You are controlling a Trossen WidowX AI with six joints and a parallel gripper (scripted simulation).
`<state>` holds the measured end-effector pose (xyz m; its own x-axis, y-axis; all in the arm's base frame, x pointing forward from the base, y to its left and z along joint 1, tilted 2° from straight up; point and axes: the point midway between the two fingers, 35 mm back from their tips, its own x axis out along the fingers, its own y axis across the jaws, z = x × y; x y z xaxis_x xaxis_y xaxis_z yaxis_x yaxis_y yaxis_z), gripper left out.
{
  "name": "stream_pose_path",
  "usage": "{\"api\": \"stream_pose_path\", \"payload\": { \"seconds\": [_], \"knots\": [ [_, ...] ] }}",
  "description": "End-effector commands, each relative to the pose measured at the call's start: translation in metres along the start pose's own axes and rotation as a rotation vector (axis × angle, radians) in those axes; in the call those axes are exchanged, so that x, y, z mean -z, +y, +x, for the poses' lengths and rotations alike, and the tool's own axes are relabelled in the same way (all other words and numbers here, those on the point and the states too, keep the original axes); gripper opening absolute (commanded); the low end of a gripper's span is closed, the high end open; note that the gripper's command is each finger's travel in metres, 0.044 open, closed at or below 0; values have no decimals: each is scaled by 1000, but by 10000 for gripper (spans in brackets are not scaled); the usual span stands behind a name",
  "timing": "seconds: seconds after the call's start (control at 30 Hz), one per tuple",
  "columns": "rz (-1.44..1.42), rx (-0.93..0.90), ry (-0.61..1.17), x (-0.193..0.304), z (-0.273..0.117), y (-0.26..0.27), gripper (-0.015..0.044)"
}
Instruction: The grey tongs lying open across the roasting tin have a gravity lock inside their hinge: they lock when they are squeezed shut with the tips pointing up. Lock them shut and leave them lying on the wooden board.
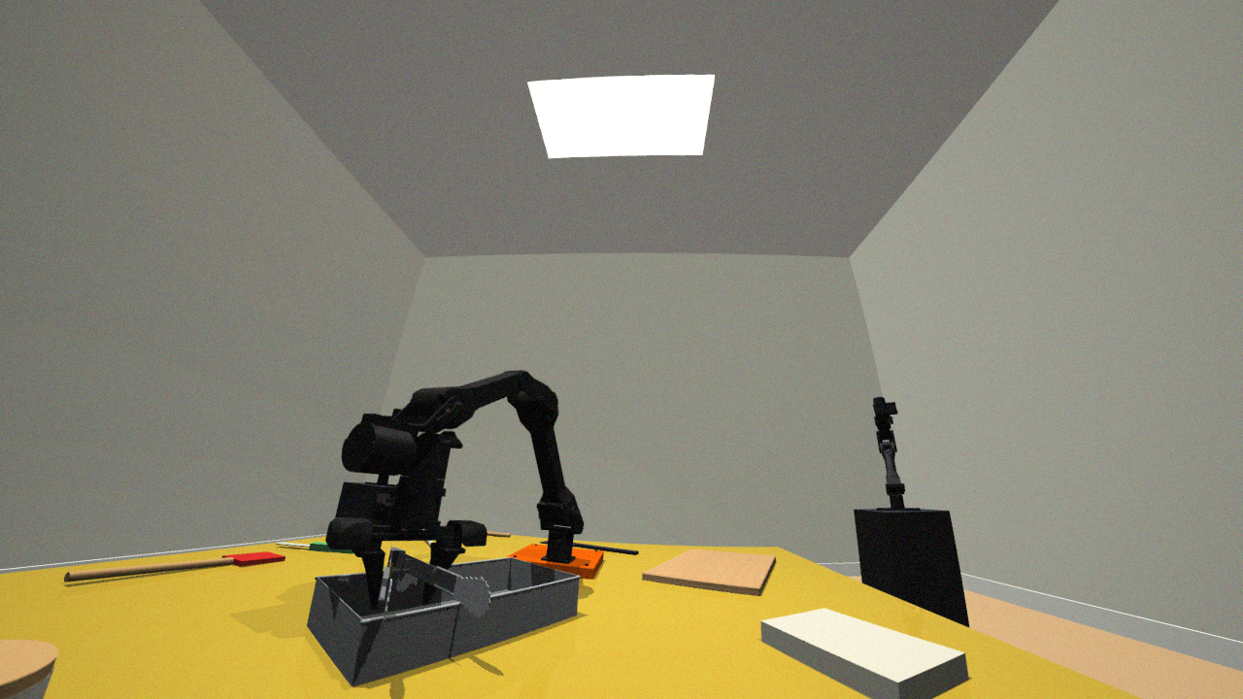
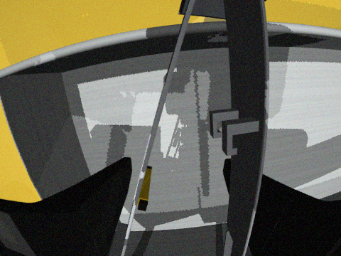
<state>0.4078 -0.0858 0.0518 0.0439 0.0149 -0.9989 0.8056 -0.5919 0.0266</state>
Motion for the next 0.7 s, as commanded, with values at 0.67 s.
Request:
{"api": "stream_pose_path", "payload": {
  "seconds": [0.67],
  "knots": [
    [0, 0, 1, 0, 0, 0, 128]
  ]
}}
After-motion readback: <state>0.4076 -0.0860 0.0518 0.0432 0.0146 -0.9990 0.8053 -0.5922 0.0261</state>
